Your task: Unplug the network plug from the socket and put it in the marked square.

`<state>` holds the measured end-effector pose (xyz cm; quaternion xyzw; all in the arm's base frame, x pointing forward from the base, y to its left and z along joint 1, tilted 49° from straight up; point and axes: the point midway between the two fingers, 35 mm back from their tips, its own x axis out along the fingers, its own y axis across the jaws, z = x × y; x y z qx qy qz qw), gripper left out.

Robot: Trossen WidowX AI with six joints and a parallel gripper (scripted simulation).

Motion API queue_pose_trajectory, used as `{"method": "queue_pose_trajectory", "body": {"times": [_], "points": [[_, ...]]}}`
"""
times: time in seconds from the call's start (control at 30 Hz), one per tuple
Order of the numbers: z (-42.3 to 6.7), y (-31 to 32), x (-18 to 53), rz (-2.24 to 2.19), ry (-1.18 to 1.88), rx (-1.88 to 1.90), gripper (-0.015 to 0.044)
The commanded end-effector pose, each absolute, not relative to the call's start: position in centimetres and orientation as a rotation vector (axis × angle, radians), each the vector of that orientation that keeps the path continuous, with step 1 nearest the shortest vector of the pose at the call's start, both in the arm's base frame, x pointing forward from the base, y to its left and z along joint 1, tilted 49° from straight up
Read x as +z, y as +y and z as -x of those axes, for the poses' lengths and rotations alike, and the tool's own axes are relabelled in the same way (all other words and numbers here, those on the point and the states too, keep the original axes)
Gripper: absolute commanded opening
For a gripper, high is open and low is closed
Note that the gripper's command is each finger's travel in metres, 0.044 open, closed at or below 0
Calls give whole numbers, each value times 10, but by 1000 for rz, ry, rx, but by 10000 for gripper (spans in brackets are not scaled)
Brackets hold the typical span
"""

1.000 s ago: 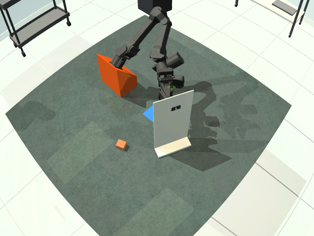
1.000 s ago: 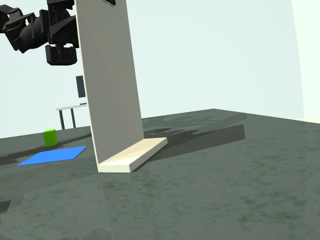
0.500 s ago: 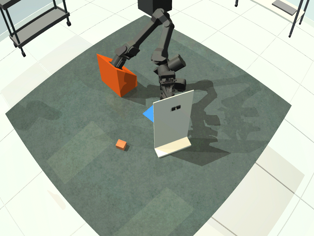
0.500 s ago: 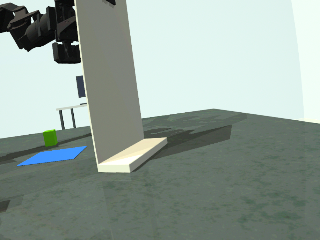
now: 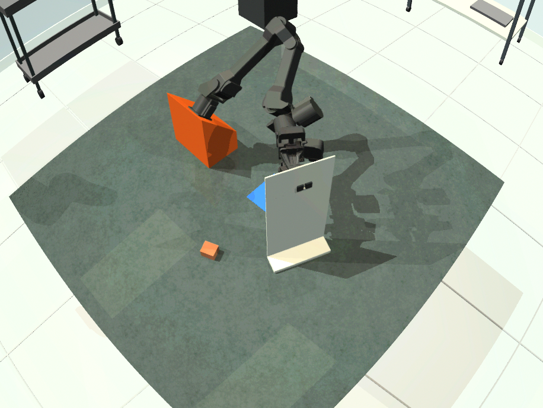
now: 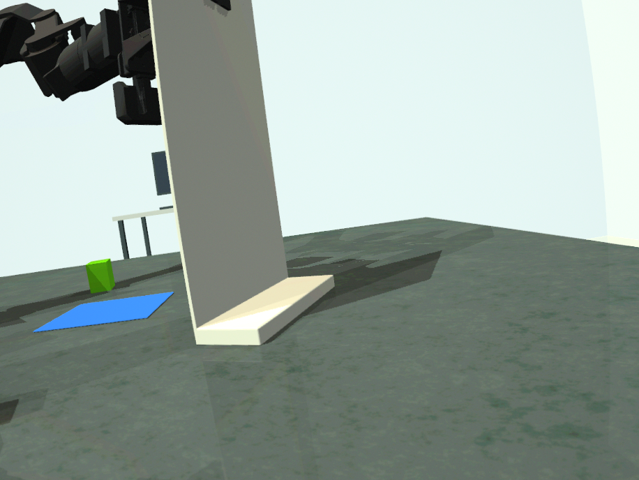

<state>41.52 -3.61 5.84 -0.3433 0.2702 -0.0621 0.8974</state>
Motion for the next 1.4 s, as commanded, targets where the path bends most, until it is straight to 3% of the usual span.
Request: {"method": "queue_pose_trajectory", "body": {"times": [0.0, 0.53, 1.37], "points": [[-416, -36, 59, 714, 556, -126, 103], [-416, -36, 59, 714, 556, -126, 0], [-404, -35, 62, 714, 557, -126, 0]]}}
